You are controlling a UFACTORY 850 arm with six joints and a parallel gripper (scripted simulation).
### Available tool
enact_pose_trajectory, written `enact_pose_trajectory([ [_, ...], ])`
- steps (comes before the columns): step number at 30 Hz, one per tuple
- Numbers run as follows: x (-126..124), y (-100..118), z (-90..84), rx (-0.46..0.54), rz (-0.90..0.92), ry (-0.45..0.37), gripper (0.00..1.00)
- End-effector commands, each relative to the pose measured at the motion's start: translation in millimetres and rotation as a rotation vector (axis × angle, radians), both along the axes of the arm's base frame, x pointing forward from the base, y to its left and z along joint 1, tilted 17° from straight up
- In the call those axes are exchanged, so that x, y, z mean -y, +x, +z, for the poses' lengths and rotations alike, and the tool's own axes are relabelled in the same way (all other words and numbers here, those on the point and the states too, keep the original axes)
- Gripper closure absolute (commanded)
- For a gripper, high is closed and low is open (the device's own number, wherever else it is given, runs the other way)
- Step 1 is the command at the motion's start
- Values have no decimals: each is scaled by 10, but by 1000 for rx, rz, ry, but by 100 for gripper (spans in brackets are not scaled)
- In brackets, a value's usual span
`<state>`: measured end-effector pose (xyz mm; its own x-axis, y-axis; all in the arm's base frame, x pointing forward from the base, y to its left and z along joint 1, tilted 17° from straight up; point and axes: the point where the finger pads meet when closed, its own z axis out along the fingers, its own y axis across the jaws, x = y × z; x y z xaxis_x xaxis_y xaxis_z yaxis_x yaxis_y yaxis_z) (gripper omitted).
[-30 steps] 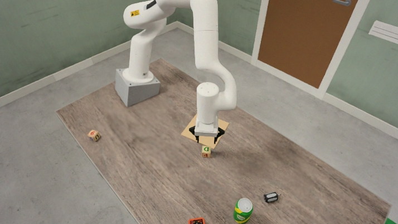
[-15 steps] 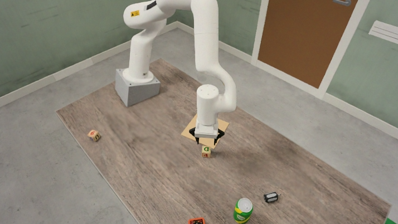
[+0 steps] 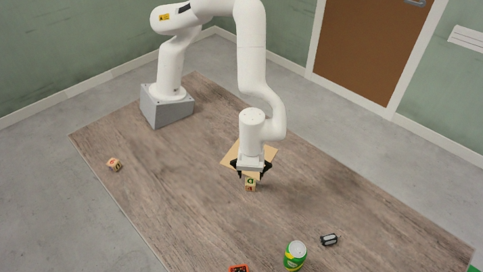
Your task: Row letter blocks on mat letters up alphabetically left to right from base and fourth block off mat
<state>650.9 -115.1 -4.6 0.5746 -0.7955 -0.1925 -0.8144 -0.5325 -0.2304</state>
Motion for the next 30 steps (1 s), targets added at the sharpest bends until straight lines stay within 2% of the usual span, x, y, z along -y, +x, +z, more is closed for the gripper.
enact_pose_trajectory([
  [1,-10,18,-43,3,0,-1,16],
  [16,-47,32,-167,3,0,-1,16],
  [30,-52,34,-184,3,0,-1,16],
])
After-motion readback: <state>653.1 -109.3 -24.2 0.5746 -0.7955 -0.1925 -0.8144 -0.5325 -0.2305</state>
